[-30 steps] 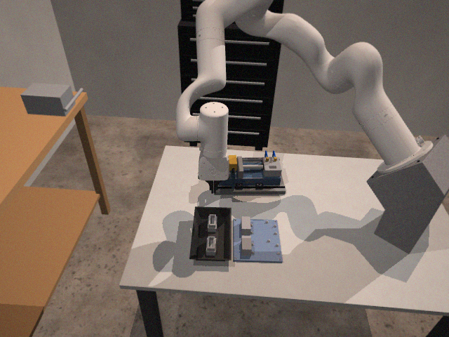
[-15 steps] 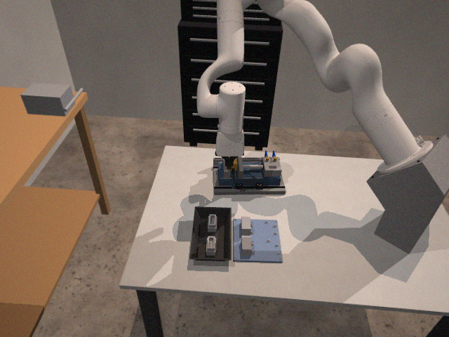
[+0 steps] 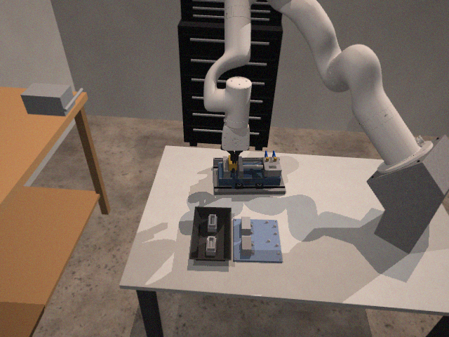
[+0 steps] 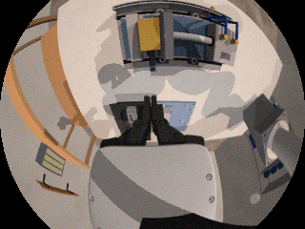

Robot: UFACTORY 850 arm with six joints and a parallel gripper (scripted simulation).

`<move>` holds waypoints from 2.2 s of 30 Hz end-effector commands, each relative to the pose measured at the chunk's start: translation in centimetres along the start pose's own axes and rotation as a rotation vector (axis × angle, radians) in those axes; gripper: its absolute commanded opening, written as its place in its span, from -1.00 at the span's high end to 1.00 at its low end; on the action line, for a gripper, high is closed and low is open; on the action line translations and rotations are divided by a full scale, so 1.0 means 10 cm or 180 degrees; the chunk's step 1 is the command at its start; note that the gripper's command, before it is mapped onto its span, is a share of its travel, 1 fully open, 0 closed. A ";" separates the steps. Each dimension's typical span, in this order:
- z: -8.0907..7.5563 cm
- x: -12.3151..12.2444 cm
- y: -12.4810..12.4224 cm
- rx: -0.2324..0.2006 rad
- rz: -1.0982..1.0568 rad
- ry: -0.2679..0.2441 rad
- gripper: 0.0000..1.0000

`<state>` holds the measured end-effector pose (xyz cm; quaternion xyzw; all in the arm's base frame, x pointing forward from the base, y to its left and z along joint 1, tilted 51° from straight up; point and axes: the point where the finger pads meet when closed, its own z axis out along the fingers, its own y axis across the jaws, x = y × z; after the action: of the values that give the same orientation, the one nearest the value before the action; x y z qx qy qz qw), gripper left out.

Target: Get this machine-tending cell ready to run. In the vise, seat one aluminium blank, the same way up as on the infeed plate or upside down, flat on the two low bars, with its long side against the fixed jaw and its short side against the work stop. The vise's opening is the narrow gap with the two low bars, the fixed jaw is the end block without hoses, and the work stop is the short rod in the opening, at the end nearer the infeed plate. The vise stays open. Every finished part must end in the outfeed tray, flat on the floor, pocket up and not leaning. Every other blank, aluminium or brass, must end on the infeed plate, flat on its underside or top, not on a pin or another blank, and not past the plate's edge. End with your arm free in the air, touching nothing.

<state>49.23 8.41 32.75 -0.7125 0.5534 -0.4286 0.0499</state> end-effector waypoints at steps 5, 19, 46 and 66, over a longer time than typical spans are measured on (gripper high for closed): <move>0.00 0.00 -0.01 0.0004 0.0002 0.0000 1.00; 0.00 0.00 -0.01 0.0004 0.0002 0.0000 1.00; 0.00 0.93 0.04 0.0005 0.0003 0.0000 -0.37; 0.00 0.93 0.04 0.0005 0.0003 0.0000 -0.37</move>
<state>49.12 0.53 37.67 -0.7124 0.5534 -0.4286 0.0502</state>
